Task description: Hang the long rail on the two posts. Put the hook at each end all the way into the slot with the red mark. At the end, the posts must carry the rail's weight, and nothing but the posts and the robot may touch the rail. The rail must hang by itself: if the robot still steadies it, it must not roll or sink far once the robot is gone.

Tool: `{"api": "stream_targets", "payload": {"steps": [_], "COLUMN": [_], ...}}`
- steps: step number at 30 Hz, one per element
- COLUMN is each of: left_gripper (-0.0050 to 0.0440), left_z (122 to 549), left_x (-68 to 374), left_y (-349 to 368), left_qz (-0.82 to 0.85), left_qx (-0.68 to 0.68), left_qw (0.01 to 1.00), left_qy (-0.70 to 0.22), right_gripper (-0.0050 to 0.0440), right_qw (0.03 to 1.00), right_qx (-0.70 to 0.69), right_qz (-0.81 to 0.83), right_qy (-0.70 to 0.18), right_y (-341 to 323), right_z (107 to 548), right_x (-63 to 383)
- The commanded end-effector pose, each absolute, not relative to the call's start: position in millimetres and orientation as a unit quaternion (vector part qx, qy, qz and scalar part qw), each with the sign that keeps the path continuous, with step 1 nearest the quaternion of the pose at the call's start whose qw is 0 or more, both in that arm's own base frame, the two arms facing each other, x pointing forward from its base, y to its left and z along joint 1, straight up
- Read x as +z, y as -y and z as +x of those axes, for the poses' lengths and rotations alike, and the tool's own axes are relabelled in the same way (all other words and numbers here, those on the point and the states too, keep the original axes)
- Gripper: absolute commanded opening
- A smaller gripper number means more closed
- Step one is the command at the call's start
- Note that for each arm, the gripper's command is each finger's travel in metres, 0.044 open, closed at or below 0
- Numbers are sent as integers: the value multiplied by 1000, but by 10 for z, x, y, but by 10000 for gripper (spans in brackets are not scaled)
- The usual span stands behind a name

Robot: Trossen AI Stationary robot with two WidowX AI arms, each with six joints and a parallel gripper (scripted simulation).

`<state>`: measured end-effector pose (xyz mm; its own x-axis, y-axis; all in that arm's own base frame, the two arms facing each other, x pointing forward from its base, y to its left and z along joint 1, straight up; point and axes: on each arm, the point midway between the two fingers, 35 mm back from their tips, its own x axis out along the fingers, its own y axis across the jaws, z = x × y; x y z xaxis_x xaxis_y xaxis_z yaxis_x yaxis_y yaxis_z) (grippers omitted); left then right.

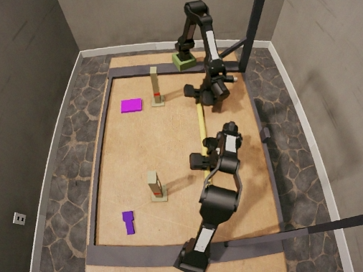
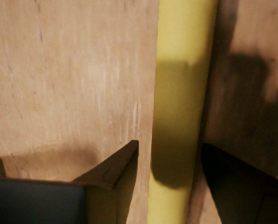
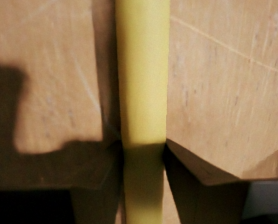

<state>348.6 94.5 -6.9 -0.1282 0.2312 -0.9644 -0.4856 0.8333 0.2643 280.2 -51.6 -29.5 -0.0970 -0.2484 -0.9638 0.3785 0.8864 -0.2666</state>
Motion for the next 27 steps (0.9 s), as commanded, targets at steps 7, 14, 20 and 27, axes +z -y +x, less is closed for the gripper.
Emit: {"api": "stream_targets", "payload": {"steps": [7,14,20,27], "left_gripper": [126,92,18,-3], "left_z": [3518,3518,3528,3528], "left_x": [-11,-11,-1,89], "left_y": [-954,-954,-951,-934], "left_qz": [-92,-92,-92,-92], "left_qx": [274,274,274,274], "left_qw": [661,661,661,661], "left_qy": [-693,-693,-693,-693], "right_gripper": [-50,-50,-50,-50], "right_qw": [679,679,679,679], "right_qx": [-234,-234,-234,-234], "right_qz": [48,48,48,48], "right_qy": [-694,-694,-694,-694], "right_y": [525,525,525,527], "right_z": [2851,2851,2851,2856], "right_x": [-236,-236,-226,-135]}}
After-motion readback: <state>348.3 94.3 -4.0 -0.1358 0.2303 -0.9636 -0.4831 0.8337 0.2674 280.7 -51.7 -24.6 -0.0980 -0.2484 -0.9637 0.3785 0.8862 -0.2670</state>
